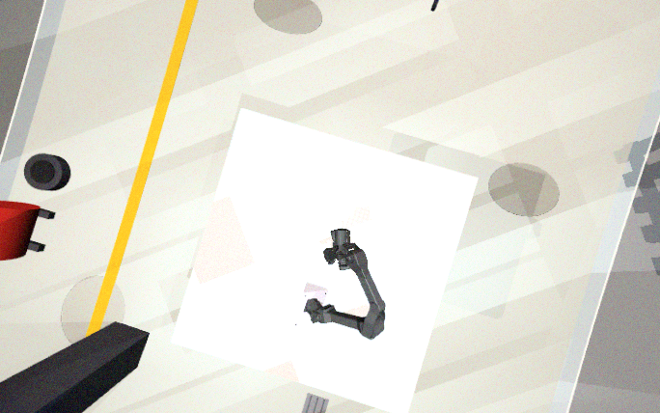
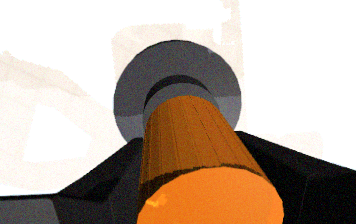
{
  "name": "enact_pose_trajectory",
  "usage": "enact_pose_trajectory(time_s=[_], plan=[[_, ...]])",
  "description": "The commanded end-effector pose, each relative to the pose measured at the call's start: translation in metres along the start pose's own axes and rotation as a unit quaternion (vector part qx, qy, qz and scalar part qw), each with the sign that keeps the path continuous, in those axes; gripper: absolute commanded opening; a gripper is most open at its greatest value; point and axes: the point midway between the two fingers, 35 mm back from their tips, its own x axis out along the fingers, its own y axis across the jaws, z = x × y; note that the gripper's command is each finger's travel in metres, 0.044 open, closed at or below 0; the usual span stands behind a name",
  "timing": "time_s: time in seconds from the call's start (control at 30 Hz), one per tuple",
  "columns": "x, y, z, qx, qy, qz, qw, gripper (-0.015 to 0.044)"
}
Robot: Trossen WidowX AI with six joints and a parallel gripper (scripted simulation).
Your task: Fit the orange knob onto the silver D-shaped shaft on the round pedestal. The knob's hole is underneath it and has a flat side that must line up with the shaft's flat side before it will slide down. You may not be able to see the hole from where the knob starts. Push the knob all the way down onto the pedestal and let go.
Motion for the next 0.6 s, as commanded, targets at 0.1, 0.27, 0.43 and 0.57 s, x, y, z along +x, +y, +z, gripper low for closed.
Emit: enact_pose_trajectory(time_s=[0.1,0.27,0.43,0.57], plan=[[0.0006,0.0008,0.0016,-0.001,0.002,-0.001,1.000,0.0000],[0.0013,0.0010,0.0018,0.000,0.002,-0.001,1.000,0.0000],[0.0023,0.0007,0.0015,-0.015,0.002,-0.001,1.000,0.0000],[0.0065,0.0002,0.0008,-0.012,0.002,-0.001,1.000,0.0000]])
